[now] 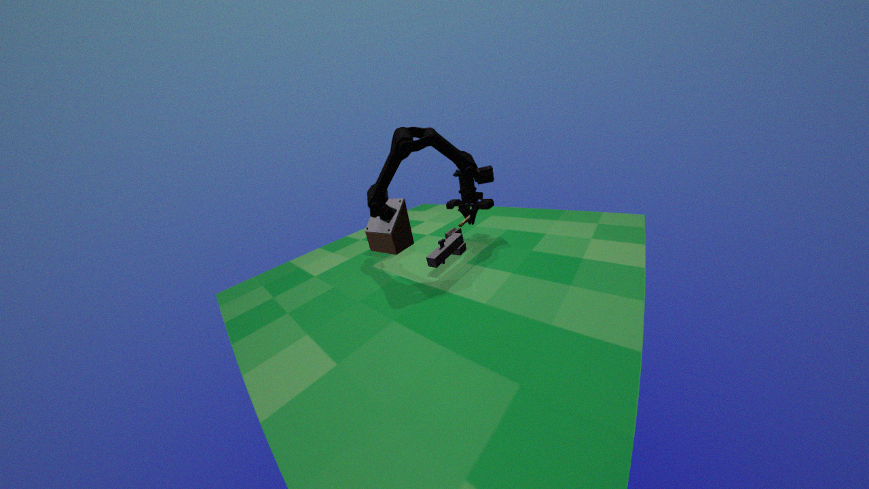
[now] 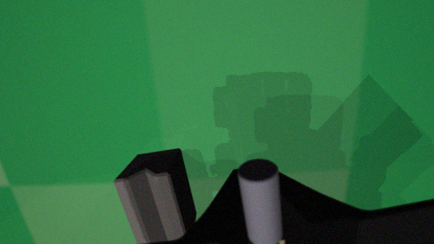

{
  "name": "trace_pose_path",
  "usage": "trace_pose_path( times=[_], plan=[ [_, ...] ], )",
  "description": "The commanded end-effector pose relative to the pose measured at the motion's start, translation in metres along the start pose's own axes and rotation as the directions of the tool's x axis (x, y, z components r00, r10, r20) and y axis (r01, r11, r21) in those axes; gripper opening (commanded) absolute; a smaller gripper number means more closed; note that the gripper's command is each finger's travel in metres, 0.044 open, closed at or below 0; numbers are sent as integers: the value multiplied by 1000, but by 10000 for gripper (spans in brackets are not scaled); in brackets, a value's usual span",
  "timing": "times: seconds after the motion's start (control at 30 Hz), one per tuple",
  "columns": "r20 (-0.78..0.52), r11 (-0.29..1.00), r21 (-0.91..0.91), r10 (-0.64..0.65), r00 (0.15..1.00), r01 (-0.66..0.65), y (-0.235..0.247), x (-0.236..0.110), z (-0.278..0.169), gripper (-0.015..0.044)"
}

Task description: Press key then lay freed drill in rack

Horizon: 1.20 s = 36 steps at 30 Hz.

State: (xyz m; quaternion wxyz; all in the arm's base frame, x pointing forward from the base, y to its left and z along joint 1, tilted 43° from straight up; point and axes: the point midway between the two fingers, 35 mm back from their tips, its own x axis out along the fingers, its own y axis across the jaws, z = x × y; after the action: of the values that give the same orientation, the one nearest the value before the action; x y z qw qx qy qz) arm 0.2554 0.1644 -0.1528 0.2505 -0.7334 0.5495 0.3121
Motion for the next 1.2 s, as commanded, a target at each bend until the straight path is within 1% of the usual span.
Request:
trace_pose_path(
  times=[0.0,0.6,1.17],
  plan=[
    [5,1000,6,0,1000,0,-1,-3,0,0],
    [6,1000,6,0,1000,0,-2,-8,0,0],
    [6,1000,5,1,1000,-1,35,2,5,0]
  ],
)
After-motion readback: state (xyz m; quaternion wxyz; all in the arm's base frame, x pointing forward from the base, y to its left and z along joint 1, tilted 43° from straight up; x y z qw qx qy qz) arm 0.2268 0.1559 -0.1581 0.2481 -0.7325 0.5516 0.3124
